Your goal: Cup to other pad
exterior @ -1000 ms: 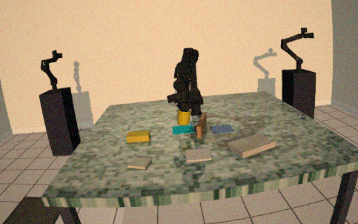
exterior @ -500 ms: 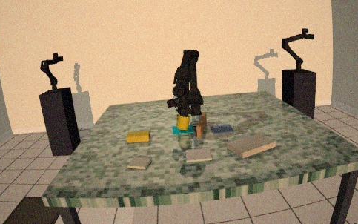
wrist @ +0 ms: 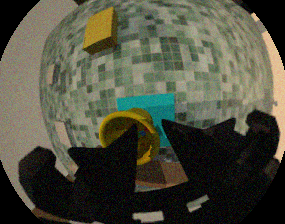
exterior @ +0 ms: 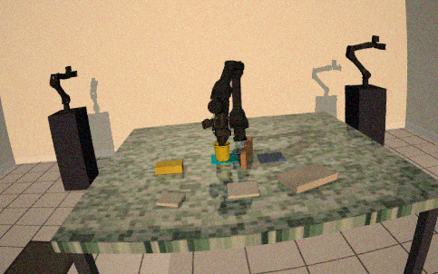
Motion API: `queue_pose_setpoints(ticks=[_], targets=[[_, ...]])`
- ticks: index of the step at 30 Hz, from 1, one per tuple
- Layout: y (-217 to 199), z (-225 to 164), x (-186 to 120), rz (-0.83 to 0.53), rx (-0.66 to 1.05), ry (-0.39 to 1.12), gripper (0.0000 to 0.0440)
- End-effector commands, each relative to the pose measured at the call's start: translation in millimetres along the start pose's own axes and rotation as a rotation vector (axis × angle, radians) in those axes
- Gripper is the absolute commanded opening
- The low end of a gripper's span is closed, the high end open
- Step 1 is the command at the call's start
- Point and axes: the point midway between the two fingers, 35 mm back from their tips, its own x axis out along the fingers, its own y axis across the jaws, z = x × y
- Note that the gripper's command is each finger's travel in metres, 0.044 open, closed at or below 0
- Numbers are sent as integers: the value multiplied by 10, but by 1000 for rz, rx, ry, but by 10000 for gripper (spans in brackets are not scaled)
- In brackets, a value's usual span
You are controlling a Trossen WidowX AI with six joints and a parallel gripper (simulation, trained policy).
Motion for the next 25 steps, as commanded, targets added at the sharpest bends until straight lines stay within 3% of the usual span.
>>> queue_pose_setpoints(ticks=[1, 21, 25], targets=[[-27, -2, -55, 27, 9, 5, 188], [-119, 53, -461, 127, 59, -4, 282], [-109, 103, -602, 158, 69, -21, 319]])
